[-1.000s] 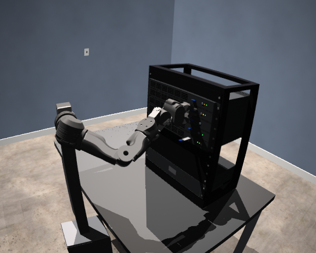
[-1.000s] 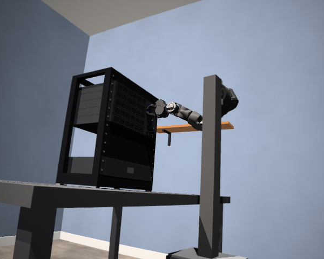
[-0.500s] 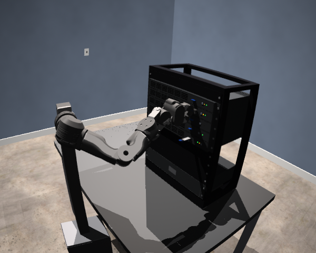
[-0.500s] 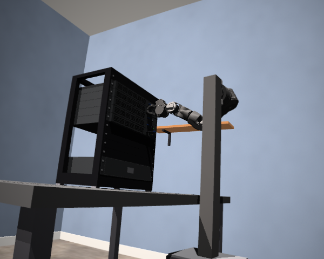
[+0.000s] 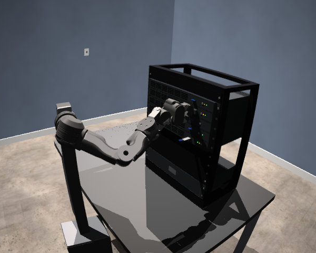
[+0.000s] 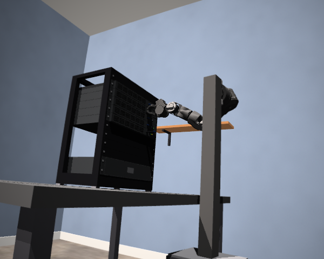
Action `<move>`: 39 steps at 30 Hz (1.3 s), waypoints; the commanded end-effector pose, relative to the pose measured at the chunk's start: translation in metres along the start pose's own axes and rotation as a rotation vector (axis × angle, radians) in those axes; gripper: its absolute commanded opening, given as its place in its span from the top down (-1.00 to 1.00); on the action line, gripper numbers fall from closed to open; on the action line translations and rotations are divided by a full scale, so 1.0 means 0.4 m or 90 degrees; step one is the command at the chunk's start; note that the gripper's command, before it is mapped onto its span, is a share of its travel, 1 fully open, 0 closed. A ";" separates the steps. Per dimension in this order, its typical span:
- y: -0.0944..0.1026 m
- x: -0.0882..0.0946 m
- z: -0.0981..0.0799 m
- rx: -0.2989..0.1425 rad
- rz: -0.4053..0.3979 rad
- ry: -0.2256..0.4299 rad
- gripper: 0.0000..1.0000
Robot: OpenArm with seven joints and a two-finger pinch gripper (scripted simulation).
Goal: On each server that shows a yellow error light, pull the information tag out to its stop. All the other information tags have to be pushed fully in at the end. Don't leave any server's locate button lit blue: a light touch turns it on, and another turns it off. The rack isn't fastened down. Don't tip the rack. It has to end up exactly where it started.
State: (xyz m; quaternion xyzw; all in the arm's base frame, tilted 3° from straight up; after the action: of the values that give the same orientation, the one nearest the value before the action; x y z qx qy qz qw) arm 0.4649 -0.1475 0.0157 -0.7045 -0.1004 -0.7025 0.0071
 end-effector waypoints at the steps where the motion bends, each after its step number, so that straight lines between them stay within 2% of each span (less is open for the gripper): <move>1: -0.001 0.005 -0.001 0.002 0.000 0.004 1.00; 16: -0.001 0.006 -0.001 0.002 0.000 0.005 1.00; 22: -0.002 0.007 -0.029 0.003 -0.001 0.006 1.00; 33: -0.002 0.007 -0.032 0.003 -0.001 0.006 1.00; 39: -0.002 0.007 -0.059 0.002 -0.001 0.006 1.00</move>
State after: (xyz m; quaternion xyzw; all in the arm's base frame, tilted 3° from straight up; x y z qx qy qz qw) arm 0.4426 -0.1509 0.0156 -0.7033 -0.1036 -0.7033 0.0040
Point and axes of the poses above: the point where the finger pads meet when closed, its own z axis out along the fingers, its own x axis across the jaws, y = z × x, the point moved 5 cm from there along -z, back along the fingers, and after that the axes turned 11 degrees about -z, right-handed, at the moved point
